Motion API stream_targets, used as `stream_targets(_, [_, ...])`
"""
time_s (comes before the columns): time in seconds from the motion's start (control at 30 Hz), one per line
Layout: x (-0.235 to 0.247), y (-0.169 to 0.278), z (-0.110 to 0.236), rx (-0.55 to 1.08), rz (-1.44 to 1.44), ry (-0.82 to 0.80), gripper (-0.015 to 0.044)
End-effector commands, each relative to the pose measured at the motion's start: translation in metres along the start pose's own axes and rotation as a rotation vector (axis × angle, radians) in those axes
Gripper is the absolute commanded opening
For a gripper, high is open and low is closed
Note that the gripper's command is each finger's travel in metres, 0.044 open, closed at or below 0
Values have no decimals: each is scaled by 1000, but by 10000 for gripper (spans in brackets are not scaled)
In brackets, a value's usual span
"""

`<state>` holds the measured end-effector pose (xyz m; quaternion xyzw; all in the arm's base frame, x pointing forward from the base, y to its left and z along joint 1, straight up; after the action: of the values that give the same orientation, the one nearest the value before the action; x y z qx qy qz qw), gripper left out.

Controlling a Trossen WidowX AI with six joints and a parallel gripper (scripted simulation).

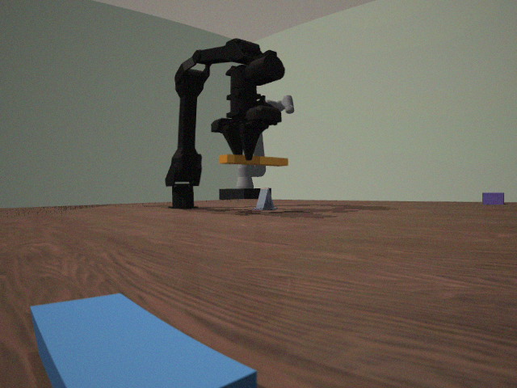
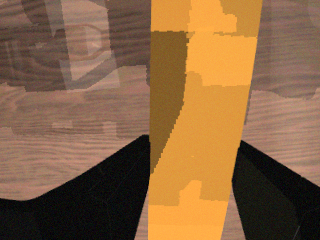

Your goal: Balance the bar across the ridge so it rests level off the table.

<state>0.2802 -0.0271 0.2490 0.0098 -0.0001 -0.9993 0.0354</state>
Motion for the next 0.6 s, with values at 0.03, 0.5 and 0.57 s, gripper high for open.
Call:
stream_targets(0.03, [7, -18, 2, 1, -6, 2, 0])
stream_targets(0.5, [30, -66, 2, -3, -11, 1, 0])
stream_targets(0.57, [35, -72, 1, -3, -12, 0, 0])
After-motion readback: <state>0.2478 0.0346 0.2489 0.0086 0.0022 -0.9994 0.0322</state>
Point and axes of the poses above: the point midway between the two fingers, 35 mm back from their tips, its own z axis back along the fingers, its own x axis across the jaws, y = z × x, the point moved 10 cm from there along z, back along the fingers, and after that the axes turned 13 degrees about z, right-handed, at the moved point
